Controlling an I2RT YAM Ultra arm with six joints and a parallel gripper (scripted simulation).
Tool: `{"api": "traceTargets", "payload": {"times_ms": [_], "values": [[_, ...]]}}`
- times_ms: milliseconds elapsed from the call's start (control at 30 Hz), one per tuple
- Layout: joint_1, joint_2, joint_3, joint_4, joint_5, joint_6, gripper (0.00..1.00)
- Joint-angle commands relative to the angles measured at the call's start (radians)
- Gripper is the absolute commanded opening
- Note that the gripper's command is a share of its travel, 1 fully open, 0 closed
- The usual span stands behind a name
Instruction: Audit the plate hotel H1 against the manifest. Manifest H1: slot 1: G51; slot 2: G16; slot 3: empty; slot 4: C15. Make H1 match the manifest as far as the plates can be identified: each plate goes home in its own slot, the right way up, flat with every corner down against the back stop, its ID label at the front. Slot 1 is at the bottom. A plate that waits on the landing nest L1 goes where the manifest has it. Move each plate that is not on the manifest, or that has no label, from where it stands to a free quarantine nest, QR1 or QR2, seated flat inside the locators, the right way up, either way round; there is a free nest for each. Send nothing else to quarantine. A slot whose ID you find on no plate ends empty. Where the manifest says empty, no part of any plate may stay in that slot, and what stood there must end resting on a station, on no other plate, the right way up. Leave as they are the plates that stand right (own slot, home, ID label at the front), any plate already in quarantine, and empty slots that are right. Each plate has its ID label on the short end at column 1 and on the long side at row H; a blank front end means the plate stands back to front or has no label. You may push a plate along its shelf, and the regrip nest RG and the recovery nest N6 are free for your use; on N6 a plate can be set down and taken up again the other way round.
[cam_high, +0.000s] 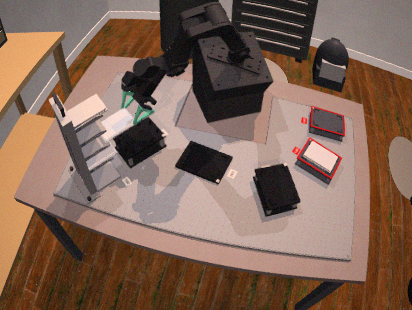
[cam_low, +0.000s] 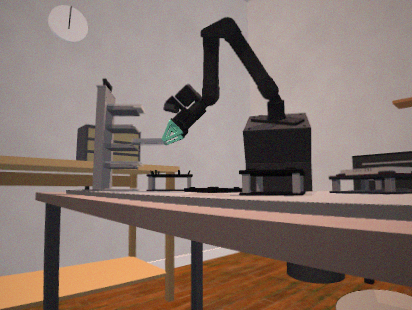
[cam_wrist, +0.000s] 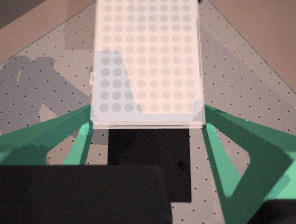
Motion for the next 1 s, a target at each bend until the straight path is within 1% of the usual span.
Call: {"api": "traceTargets", "payload": {"times_ms": [0, 267, 967], "values": [[-0.003, -0.005, 0.004, 0.010, 0.007, 0.001, 0.86], [-0.003, -0.004, 0.004, 0.011, 0.007, 0.001, 0.86], [0.010, 0.020, 0.055, -0.011, 0.018, 0.010, 0.86]]}}
